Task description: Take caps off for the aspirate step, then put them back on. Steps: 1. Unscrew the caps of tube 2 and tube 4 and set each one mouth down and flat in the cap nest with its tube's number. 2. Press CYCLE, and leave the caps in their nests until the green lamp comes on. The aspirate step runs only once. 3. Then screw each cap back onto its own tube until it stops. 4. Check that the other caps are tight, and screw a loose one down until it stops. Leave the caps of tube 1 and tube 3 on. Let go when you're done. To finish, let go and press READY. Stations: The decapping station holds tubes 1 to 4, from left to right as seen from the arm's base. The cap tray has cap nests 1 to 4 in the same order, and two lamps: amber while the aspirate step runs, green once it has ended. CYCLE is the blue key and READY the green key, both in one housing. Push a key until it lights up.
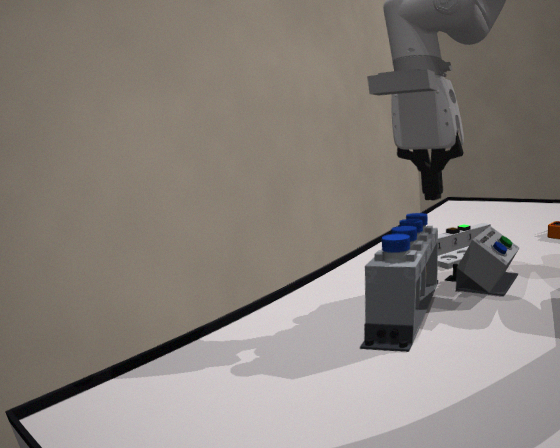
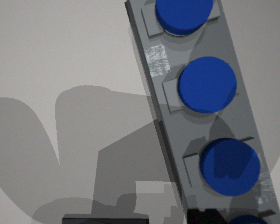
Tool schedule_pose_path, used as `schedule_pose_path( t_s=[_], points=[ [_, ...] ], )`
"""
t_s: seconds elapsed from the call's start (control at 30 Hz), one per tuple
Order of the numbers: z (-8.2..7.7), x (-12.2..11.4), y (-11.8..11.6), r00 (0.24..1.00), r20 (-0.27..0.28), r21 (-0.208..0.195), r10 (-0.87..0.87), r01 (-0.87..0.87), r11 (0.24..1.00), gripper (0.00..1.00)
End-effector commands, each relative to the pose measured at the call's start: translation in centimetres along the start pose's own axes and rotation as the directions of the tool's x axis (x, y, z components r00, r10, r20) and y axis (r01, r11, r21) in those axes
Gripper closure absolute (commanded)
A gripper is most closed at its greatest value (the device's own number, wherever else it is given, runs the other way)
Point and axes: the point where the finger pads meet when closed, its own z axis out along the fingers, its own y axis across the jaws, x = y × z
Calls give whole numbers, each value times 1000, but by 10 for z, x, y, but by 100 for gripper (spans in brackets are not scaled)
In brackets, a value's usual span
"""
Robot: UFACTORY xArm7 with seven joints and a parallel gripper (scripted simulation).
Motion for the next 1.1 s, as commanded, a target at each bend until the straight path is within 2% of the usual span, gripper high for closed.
schedule_pose_path(
  t_s=[0.0,0.17,0.67,1.0,1.07],
  points=[
    [-6,-27,-18,1000,6,-23,4,-4,1000,100],
    [-6,-27,-18,1000,6,-23,4,-4,1000,100],
    [46,-118,-85,1000,7,-23,4,-4,1000,100],
    [50,-125,-90,1000,7,-23,4,-4,1000,100],
    [56,-125,-90,1000,7,-23,4,-4,1000,100]
  ],
)
